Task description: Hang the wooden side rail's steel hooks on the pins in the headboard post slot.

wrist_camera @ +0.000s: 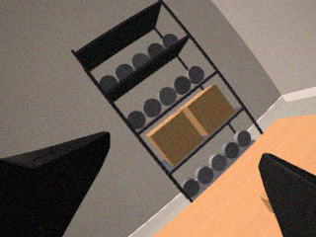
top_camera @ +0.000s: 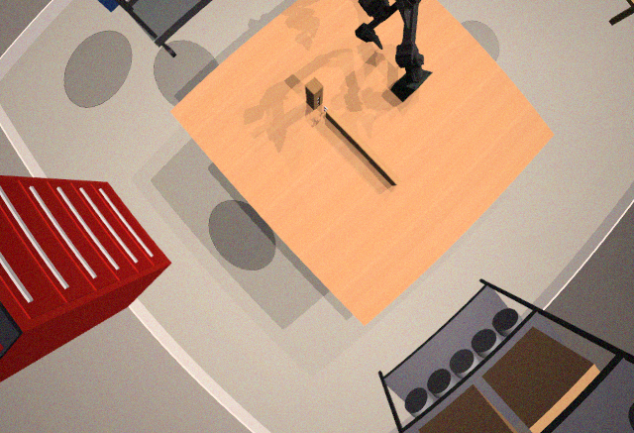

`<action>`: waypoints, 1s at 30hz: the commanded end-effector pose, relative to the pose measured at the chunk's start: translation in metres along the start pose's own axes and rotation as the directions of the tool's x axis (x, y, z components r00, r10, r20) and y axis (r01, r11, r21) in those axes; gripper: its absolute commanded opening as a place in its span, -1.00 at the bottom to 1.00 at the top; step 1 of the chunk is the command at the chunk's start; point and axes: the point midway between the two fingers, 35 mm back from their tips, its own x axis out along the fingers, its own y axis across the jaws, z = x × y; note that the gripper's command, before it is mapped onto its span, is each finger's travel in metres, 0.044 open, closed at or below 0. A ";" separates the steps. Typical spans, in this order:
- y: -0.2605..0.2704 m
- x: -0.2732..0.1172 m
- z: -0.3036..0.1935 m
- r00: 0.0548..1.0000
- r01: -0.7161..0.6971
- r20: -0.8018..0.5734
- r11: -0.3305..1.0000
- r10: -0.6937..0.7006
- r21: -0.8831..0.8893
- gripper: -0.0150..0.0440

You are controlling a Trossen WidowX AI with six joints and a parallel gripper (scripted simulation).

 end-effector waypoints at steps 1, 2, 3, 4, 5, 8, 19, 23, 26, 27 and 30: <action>-0.038 0.018 -0.001 0.987 0.150 -0.019 0.956 -0.159 -0.254 1.00; -0.046 0.021 -0.002 0.981 0.177 -0.022 0.935 -0.193 -0.308 1.00; -0.054 0.024 -0.002 0.974 0.201 -0.027 0.910 -0.226 -0.362 1.00; -0.061 0.026 -0.003 0.966 0.223 -0.031 0.883 -0.258 -0.414 1.00; -0.069 0.029 -0.004 0.956 0.241 -0.036 0.851 -0.291 -0.466 1.00; -0.092 0.035 -0.007 0.921 0.277 -0.050 0.741 -0.385 -0.611 1.00; -0.170 0.044 -0.026 0.716 0.094 -0.109 0.250 -0.689 -0.964 1.00; -0.194 0.042 -0.036 0.615 -0.083 -0.130 0.100 -0.778 -0.992 1.00; -0.211 0.039 -0.044 0.532 -0.240 -0.144 0.015 -0.835 -0.971 1.00; -0.216 0.038 -0.046 0.503 -0.295 -0.149 -0.007 -0.852 -0.955 1.00; -0.231 0.033 -0.055 0.412 -0.462 -0.161 -0.053 -0.897 -0.885 1.00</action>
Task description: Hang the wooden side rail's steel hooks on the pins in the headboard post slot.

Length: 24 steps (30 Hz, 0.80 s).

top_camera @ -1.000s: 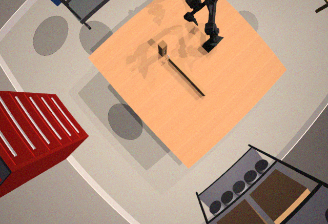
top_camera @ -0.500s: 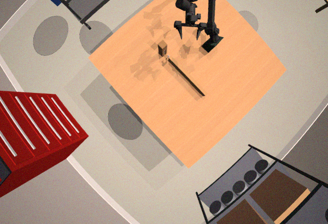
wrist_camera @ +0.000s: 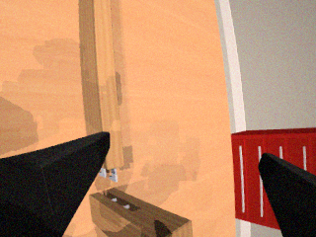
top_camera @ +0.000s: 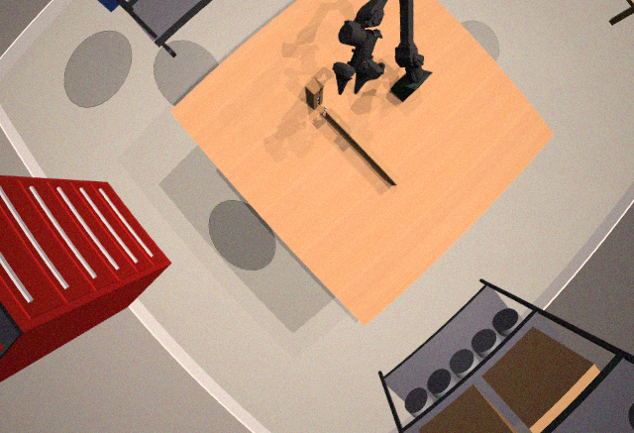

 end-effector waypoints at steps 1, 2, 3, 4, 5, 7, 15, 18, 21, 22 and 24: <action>0.017 0.019 -0.018 0.984 -0.109 -0.167 0.949 0.061 -0.295 1.00; 0.021 0.022 -0.022 0.977 -0.138 -0.199 0.927 0.071 -0.348 1.00; 0.024 0.025 -0.025 0.970 -0.170 -0.230 0.902 0.081 -0.398 1.00; 0.027 0.027 -0.029 0.961 -0.204 -0.261 0.872 0.092 -0.445 1.00; 0.030 0.029 -0.032 0.951 -0.240 -0.292 0.838 0.101 -0.490 1.00; 0.037 0.033 -0.039 0.928 -0.315 -0.353 0.760 0.120 -0.569 1.00; 0.063 0.040 -0.062 0.809 -0.583 -0.560 0.364 0.180 -0.726 1.00; 0.064 0.040 -0.062 0.806 -0.589 -0.564 0.354 0.181 -0.727 1.00; 0.064 0.040 -0.062 0.806 -0.589 -0.564 0.354 0.181 -0.727 1.00; 0.064 0.040 -0.062 0.806 -0.589 -0.564 0.354 0.181 -0.727 1.00; 0.064 0.040 -0.062 0.806 -0.589 -0.564 0.354 0.181 -0.727 1.00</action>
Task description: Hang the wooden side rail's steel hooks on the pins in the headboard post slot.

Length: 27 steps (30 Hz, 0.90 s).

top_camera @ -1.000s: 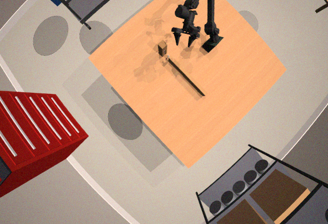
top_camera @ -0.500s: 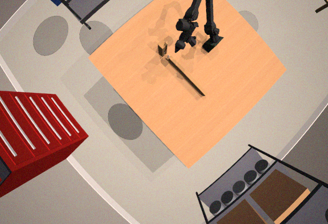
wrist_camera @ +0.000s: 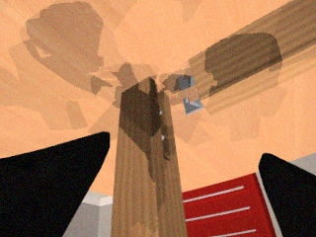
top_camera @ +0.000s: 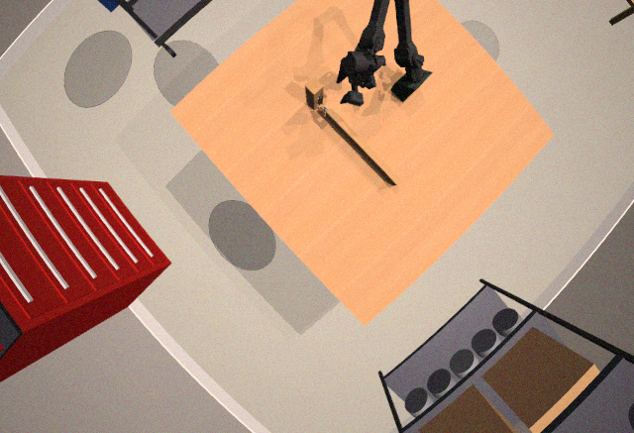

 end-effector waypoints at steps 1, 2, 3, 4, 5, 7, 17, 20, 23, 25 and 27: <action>0.001 0.001 0.001 1.000 -0.011 -0.002 1.000 0.011 -0.019 1.00; 0.001 0.001 0.001 1.000 -0.011 -0.002 1.000 0.011 -0.019 1.00; 0.001 0.001 0.001 1.000 -0.011 -0.002 1.000 0.011 -0.019 1.00; 0.001 0.001 0.001 1.000 -0.011 -0.002 1.000 0.011 -0.019 1.00; 0.001 0.001 0.001 1.000 -0.011 -0.002 1.000 0.011 -0.019 1.00; 0.001 0.001 0.001 1.000 -0.011 -0.002 1.000 0.011 -0.019 1.00; 0.001 0.001 0.001 1.000 -0.011 -0.002 1.000 0.011 -0.019 1.00; -0.001 0.001 -0.003 1.000 -0.019 0.018 1.000 0.018 0.010 1.00; -0.006 0.003 -0.011 0.998 -0.039 0.057 0.997 0.035 0.070 1.00; -0.010 0.003 -0.015 0.996 -0.056 0.082 0.992 0.047 0.109 1.00; -0.013 0.004 -0.020 0.992 -0.076 0.106 0.986 0.061 0.147 1.00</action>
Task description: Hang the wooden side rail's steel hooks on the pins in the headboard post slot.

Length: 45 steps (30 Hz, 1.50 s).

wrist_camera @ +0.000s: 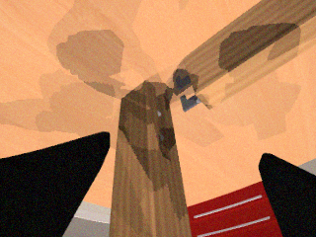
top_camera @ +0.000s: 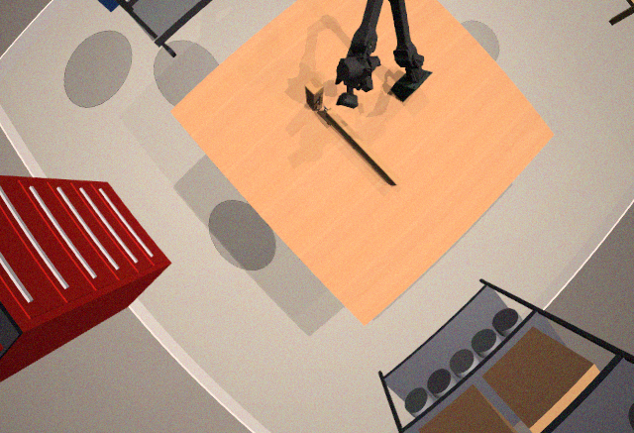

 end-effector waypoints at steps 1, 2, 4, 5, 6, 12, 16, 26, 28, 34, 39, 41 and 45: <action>-0.007 0.001 -0.008 0.999 -0.036 0.039 0.996 0.033 0.077 1.00; -0.009 0.001 -0.011 0.998 -0.047 0.050 0.994 0.042 0.099 1.00; -0.013 0.002 -0.015 0.996 -0.070 0.070 0.988 0.061 0.139 1.00; -0.014 0.002 -0.017 0.994 -0.083 0.080 0.984 0.071 0.157 1.00; -0.016 0.003 -0.019 0.993 -0.096 0.090 0.980 0.081 0.174 1.00; -0.026 0.003 -0.030 0.979 -0.180 0.145 0.948 0.146 0.262 1.00; -0.031 0.003 -0.036 0.968 -0.230 0.171 0.925 0.184 0.302 1.00; -0.032 0.003 -0.036 0.967 -0.232 0.172 0.924 0.186 0.304 1.00; -0.032 0.003 -0.036 0.967 -0.232 0.172 0.924 0.186 0.304 1.00; -0.032 0.003 -0.036 0.967 -0.232 0.172 0.924 0.186 0.304 1.00; -0.040 0.006 -0.030 0.961 -0.247 0.207 0.903 0.182 0.351 1.00; -0.052 0.008 -0.022 0.950 -0.275 0.255 0.869 0.180 0.412 1.00; -0.073 0.012 -0.003 0.918 -0.355 0.350 0.779 0.186 0.518 1.00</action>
